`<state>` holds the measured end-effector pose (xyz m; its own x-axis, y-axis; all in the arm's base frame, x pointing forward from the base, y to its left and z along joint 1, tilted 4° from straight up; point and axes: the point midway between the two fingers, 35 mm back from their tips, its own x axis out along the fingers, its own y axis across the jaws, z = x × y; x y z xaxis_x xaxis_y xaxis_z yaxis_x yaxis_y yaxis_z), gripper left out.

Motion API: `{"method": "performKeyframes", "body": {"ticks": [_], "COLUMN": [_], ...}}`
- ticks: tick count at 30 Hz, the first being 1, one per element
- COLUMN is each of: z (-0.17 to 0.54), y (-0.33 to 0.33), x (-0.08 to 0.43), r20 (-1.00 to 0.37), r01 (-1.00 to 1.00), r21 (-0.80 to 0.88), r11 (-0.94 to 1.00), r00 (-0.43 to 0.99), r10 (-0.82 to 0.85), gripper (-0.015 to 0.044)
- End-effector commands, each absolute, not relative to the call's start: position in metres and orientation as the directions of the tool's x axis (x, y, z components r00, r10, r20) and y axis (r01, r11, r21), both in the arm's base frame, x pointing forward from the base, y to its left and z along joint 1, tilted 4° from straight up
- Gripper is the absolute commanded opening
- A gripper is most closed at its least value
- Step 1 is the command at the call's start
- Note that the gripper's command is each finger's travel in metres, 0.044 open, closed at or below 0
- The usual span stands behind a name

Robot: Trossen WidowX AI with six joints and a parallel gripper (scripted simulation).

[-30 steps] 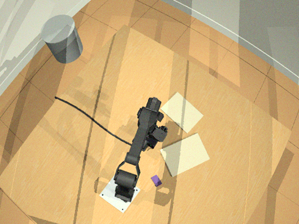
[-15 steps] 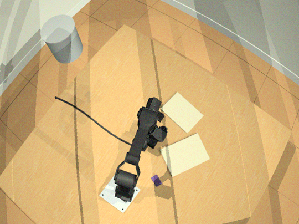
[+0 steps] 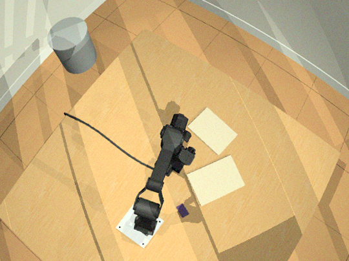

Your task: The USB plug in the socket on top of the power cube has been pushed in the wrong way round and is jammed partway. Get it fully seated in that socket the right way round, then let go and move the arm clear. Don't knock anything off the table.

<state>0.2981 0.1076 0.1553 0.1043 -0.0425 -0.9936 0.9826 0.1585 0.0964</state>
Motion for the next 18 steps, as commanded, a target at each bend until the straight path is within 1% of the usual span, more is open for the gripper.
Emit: {"method": "performKeyframes", "body": {"ticks": [1,18], "z": [0.1541,0.1520], "y": [0.1070,0.1070], "x": [0.2985,0.2987], "r20": [-0.993,-0.993], "r01": [0.982,0.982], "r21": [0.096,0.096], "r11": [0.162,0.162], "r00": [0.105,0.105], "r10": [-0.046,-0.046], "gripper": [0.0000,0.0000]}}
